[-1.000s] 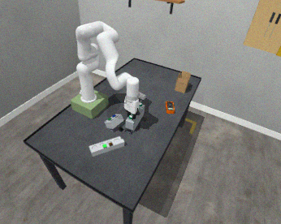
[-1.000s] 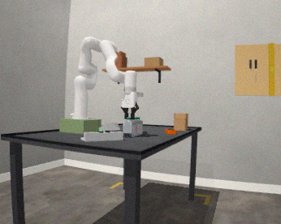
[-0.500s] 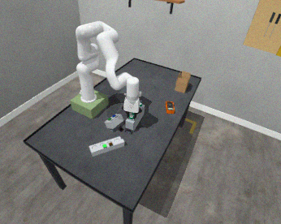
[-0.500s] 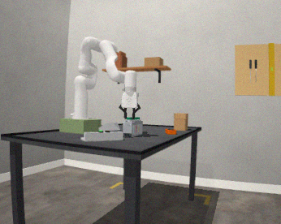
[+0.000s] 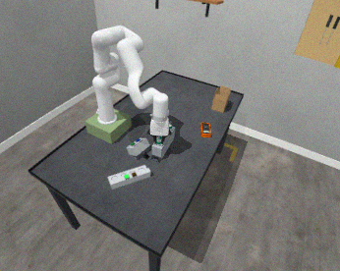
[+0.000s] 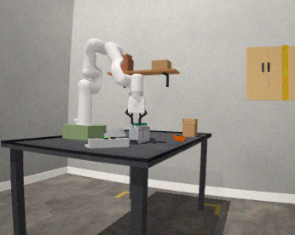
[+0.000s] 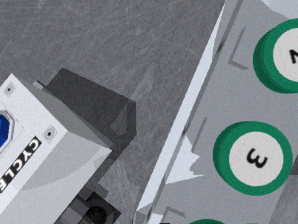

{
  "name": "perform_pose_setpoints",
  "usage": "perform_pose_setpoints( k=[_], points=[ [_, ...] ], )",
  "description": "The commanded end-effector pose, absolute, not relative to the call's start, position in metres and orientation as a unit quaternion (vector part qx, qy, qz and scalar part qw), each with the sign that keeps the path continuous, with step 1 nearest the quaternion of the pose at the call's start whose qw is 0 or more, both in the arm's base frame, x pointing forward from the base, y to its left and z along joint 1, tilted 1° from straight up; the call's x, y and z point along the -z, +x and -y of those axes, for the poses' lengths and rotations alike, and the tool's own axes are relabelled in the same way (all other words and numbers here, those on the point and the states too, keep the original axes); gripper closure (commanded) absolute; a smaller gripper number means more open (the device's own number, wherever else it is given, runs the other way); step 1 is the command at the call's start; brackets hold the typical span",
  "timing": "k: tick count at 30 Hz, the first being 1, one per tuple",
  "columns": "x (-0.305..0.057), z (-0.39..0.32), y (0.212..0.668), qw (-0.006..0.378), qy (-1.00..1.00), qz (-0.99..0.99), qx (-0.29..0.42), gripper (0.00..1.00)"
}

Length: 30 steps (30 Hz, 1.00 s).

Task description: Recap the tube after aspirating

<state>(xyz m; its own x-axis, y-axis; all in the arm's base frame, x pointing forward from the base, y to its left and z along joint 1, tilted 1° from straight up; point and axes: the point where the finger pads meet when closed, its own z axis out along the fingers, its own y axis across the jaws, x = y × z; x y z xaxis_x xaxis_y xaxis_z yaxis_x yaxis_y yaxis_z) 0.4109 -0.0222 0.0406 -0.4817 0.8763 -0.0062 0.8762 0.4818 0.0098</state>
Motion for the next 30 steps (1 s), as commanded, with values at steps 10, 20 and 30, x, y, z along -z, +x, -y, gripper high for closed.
perform_pose_setpoints(
  k=[10,20,30],
  points=[
    [-0.0419,0.0223,0.4125,0.005,0.536,-0.844,-0.007,1.00],
    [-0.0414,0.0223,0.4125,0.005,0.644,-0.765,-0.007,1.00],
    [-0.0409,0.0223,0.4126,0.003,0.762,-0.648,-0.008,1.00]
  ],
)
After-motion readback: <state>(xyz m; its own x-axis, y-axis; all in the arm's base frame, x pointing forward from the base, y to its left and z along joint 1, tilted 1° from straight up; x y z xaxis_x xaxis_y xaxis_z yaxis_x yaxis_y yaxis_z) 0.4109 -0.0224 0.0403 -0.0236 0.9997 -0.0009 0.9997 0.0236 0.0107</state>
